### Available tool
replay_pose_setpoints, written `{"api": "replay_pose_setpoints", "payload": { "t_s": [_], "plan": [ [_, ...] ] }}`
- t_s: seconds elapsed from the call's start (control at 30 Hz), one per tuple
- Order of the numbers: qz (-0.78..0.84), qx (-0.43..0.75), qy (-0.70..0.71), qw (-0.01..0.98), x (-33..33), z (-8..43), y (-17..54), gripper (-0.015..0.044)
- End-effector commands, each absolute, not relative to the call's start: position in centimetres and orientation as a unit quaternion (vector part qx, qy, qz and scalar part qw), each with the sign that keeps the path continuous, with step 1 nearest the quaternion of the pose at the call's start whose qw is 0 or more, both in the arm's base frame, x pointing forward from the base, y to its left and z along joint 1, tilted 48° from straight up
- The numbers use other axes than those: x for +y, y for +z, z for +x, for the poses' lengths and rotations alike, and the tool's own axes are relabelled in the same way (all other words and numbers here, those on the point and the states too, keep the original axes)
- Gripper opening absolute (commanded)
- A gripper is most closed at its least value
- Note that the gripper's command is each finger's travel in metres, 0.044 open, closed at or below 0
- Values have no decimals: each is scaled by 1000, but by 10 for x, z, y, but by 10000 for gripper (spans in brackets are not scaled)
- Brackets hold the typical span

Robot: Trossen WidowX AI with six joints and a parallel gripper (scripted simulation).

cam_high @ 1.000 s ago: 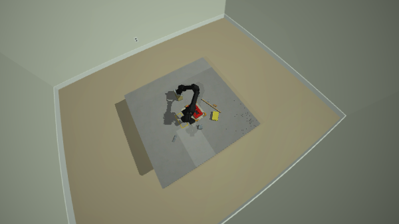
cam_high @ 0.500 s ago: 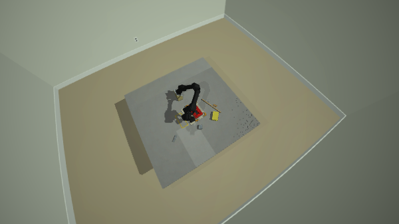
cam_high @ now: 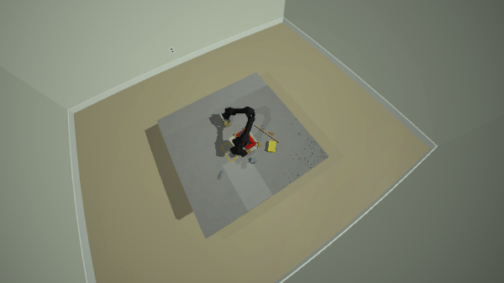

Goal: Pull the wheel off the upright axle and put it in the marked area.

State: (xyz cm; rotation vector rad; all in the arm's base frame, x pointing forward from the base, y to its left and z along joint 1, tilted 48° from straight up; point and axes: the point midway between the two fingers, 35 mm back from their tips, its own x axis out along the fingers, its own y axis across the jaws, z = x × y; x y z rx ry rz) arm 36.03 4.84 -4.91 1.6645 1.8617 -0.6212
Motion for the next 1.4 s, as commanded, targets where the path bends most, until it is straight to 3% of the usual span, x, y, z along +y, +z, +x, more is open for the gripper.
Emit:
{"api": "replay_pose_setpoints", "payload": {
  "t_s": [0.0,0.33,0.57,1.37],
  "plan": [
    [621,694,-231,281,47,361,-49,234],
    [621,694,-231,281,47,361,-49,168],
    [621,694,-231,281,46,361,-48,0],
    [622,693,-232,281,40,362,-43,0]
  ]
}}
